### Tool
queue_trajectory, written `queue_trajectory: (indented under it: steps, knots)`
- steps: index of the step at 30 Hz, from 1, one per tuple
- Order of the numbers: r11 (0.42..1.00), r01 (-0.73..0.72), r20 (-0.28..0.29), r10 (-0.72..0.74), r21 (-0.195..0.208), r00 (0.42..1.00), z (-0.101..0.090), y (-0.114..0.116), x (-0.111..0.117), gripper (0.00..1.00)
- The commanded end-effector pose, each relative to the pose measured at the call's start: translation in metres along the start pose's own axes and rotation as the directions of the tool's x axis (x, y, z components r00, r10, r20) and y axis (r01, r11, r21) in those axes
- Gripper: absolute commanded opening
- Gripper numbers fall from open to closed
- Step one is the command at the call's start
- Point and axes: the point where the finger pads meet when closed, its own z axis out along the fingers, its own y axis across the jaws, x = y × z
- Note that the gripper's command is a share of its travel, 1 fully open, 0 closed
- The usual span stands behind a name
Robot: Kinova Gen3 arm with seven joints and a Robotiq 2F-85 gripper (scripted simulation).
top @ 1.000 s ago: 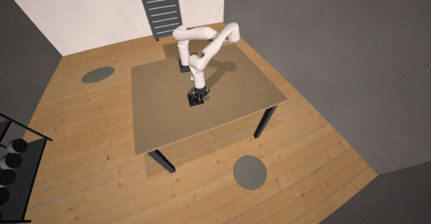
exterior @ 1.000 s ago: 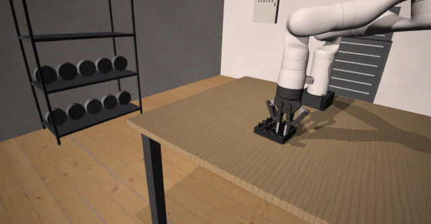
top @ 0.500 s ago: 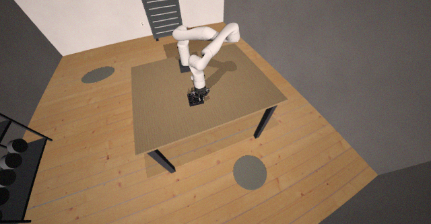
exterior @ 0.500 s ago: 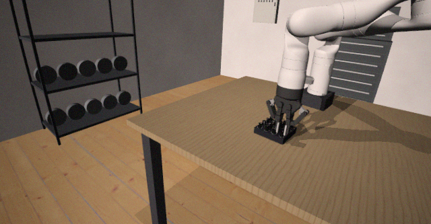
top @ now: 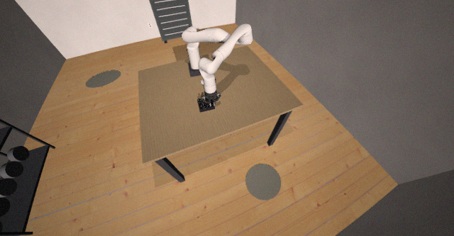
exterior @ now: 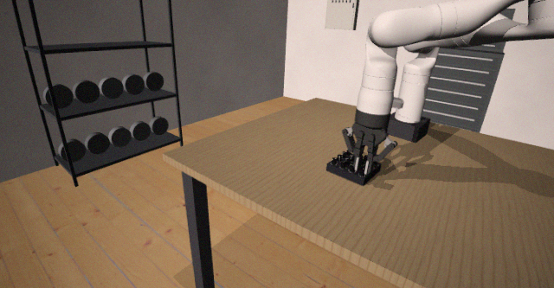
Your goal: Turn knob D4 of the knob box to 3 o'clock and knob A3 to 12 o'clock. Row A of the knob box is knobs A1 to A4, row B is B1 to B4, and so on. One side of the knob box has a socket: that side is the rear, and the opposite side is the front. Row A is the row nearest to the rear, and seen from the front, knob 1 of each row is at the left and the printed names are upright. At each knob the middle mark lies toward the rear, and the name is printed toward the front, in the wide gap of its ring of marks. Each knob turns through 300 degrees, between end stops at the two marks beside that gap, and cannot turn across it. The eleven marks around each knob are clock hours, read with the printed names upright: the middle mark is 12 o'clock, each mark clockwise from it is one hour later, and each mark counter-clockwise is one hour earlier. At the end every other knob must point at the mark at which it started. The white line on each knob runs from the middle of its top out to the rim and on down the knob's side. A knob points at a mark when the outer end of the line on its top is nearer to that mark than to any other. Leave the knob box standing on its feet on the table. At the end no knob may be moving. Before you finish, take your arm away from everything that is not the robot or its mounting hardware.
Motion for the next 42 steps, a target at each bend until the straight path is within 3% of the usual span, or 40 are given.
queue_trajectory:
  steps: [1, 4, 5, 42]
  knots:
    - [1.0, 0.004, 0.003, -0.004, 0.001, 1.0, 0.001, -0.0016, -0.0004, 0.19]
    - [1.0, 0.004, 0.003, -0.004, 0.001, 1.0, 0.001, -0.0016, -0.0004, 0.19]
    - [1.0, 0.004, 0.003, -0.004, 0.001, 1.0, 0.001, -0.0016, -0.0004, 0.08]
    - [1.0, 0.0, 0.003, 0.0, 0.001, 1.0, 0.001, -0.0016, -0.0003, 0.08]
